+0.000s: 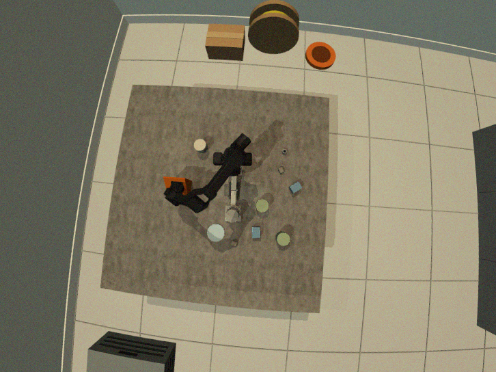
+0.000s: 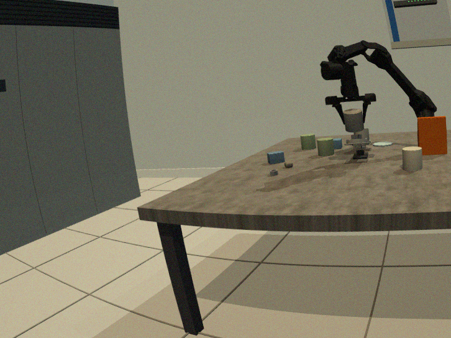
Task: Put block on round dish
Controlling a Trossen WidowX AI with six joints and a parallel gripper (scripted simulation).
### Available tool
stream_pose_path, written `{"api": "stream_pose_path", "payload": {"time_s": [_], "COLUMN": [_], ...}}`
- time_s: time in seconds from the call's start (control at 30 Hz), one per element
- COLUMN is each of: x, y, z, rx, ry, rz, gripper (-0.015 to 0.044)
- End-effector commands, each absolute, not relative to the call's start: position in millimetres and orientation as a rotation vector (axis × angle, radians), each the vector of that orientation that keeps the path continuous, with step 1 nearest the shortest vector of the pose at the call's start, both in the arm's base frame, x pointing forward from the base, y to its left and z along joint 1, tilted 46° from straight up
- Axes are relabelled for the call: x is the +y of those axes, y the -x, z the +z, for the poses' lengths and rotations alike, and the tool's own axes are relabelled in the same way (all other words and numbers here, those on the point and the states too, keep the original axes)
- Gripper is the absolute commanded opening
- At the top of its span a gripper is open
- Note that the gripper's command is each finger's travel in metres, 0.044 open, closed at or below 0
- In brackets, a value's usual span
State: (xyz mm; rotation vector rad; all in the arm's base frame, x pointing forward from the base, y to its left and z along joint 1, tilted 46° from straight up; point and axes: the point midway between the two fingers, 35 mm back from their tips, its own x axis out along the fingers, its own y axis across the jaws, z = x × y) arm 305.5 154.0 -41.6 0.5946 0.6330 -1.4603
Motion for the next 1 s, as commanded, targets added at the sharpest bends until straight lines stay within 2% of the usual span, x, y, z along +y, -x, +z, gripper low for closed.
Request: {"api": "stream_pose_path", "payload": {"time_s": [0.0,0.97], "x": [160,172], "y": [-305,-301], "z": [-37,-20], "rx": [0.635,0.632], "ry": [-0.607,-0.593], "rz": [-1.458,-1.461], "gripper": [0.0,0.0]}}
